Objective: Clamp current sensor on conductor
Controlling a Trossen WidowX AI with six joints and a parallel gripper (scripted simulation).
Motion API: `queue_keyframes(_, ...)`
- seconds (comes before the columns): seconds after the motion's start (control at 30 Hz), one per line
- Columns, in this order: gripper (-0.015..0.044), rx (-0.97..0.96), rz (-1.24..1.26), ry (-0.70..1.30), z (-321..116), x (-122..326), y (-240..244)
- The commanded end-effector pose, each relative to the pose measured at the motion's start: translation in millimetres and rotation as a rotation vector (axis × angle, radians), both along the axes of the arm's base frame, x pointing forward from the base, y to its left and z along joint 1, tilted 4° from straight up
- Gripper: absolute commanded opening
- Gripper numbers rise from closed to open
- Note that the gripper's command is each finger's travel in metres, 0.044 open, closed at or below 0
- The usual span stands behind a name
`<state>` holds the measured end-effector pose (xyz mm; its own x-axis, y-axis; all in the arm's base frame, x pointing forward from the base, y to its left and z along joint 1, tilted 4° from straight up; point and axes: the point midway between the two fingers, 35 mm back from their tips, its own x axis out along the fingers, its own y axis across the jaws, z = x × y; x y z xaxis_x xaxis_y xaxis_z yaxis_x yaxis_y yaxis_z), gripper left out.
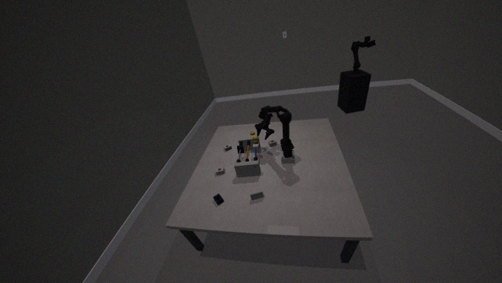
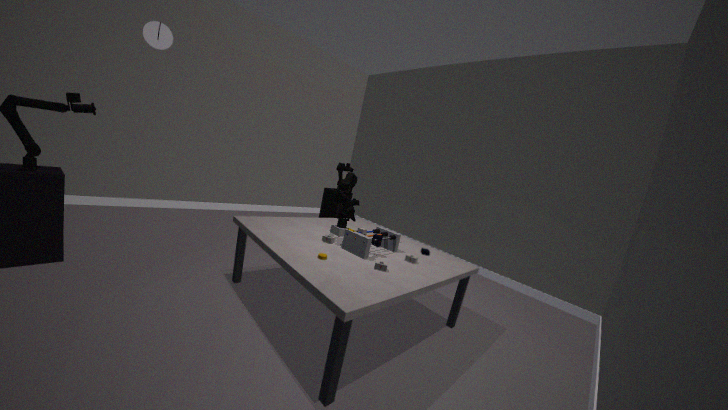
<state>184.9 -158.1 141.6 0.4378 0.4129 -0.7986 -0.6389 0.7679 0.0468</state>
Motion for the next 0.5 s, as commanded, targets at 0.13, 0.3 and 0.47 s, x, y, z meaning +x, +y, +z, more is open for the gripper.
queue_keyframes(0.13, 0.0440, 0.212, -0.458, -0.249, 9, -36, -22)
queue_keyframes(0.3, 0.0440, 0.212, -0.458, -0.249, 9, -36, -22)
queue_keyframes(0.47, 0.0440, 0.194, -0.413, -0.217, 7, -33, -20)
